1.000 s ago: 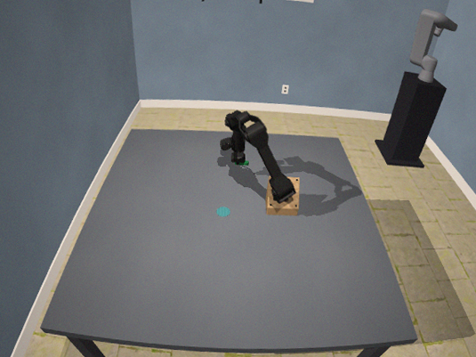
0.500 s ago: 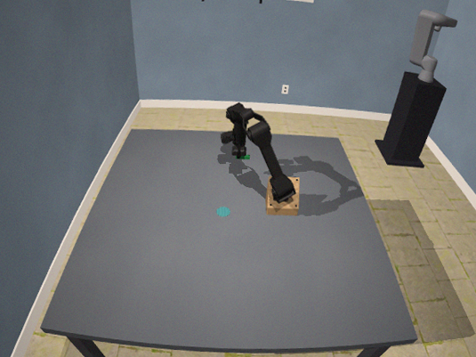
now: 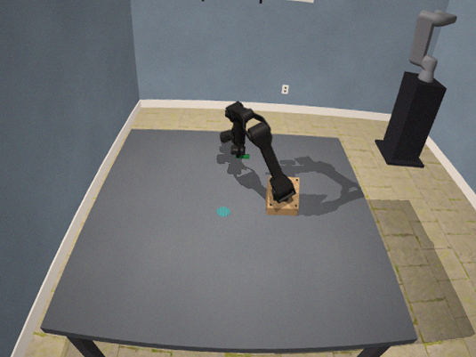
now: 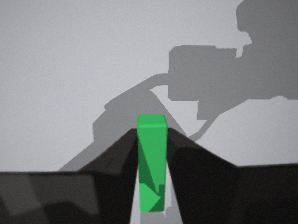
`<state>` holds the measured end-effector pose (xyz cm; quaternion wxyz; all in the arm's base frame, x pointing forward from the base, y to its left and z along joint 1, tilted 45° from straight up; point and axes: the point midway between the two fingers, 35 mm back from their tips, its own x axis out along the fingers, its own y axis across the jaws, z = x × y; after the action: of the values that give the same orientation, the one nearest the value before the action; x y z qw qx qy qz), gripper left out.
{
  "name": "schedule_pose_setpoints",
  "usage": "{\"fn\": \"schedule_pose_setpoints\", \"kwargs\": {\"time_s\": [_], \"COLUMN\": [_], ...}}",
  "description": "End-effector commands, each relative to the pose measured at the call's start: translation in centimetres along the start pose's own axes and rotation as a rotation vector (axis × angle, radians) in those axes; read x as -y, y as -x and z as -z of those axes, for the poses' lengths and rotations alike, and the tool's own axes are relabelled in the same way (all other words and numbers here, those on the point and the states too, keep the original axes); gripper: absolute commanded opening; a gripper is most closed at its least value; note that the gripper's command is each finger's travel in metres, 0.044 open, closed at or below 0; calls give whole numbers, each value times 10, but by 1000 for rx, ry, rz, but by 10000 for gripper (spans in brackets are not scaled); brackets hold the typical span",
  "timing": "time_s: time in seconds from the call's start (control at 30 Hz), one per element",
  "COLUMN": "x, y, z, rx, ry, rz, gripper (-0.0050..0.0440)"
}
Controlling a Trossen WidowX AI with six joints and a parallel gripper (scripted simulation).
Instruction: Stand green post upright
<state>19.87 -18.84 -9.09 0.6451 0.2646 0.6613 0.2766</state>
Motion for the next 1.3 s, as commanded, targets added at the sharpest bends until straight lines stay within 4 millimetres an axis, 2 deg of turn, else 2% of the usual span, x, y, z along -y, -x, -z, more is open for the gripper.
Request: {"fn": "schedule_pose_setpoints", "kwargs": {"time_s": [0.0,0.23,0.3,0.8,0.87,1.27], "x": [-15,-35,-35,-81,-81,-119], "y": [10,16,16,24,24,26], "z": [-10,-20,-20,-37,-37,-47], "rx": [12,13,13,18,18,20], "ry": [-12,-48,-48,-123,-123,-179], "rz": [23,33,33,42,42,37], "gripper": [22,22,22,22,22,22]}}
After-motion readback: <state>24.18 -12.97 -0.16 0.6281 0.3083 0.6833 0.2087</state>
